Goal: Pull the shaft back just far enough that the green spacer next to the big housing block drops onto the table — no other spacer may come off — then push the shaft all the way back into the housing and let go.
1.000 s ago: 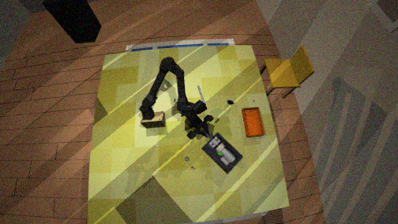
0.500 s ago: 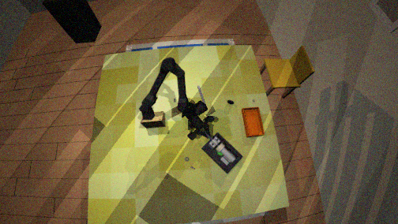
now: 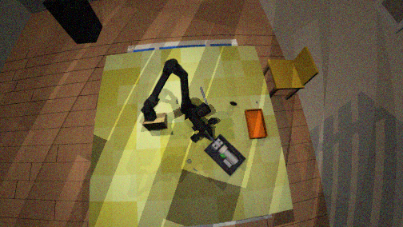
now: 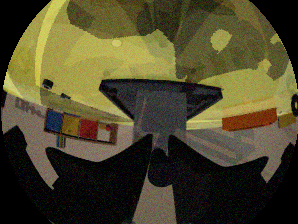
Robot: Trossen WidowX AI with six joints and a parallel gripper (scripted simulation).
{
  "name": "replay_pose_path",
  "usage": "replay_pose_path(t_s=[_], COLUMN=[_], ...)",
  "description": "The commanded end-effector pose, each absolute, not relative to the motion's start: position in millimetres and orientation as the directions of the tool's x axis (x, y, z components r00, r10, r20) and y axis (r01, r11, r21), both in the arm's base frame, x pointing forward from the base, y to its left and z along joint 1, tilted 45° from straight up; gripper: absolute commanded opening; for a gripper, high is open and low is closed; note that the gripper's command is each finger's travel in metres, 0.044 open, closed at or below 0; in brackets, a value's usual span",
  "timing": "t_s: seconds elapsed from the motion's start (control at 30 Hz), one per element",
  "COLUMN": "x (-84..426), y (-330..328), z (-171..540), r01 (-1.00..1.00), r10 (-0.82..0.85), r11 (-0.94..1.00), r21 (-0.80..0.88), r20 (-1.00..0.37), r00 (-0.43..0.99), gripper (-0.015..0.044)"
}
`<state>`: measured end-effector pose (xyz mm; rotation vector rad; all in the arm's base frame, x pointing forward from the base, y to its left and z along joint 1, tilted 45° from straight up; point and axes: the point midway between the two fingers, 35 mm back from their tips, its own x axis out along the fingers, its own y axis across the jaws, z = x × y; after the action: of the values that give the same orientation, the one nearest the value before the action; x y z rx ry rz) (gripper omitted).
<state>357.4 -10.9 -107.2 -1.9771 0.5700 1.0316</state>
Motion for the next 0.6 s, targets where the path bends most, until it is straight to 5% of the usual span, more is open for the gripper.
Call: replay_pose_path(t_s=[0.0, 0.57], x=[360.5, 365.0], y=[-12.0, -14.7], z=[-108.5, -111.8], r01=[-0.687, -0.686], r10=[-0.023, -0.023], r11=[-0.568, -0.568], r21=[-0.454, -0.454], r20=[-0.825, -0.825], r00=[0.564, 0.565], gripper=[0.0000, 0.0000])
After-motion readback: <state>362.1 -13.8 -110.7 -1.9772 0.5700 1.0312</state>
